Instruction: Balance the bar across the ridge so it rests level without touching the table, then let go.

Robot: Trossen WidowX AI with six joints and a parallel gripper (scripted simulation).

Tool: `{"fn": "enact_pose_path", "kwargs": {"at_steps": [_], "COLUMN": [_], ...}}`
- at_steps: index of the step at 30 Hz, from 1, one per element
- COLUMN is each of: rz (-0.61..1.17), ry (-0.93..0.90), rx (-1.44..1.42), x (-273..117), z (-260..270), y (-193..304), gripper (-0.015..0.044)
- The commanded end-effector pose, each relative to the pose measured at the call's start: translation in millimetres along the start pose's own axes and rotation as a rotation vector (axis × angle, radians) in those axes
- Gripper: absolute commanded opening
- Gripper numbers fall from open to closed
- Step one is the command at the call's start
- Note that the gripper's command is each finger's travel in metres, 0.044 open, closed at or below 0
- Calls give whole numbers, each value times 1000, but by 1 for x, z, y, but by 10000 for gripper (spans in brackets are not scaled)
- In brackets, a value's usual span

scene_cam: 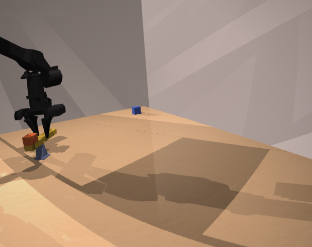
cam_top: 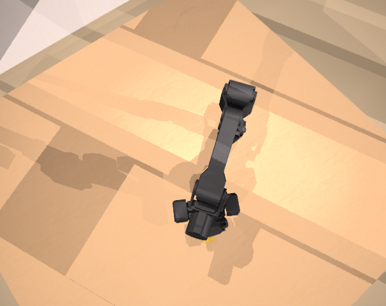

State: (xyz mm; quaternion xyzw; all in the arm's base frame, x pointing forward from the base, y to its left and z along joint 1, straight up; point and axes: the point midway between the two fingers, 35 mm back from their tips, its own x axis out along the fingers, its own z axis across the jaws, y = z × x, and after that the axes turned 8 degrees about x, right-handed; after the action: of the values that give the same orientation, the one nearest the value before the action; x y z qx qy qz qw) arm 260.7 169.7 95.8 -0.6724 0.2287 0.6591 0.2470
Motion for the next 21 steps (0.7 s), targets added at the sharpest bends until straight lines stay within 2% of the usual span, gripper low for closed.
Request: {"fn": "enact_pose_path", "kwargs": {"at_steps": [1, 16, 21], "rz": [0, 0, 0], "ry": [0, 0, 0], "rx": [0, 0, 0], "x": [0, 0, 0], "z": [0, 0, 0], "y": [0, 0, 0], "gripper": [173, 185, 316]}}
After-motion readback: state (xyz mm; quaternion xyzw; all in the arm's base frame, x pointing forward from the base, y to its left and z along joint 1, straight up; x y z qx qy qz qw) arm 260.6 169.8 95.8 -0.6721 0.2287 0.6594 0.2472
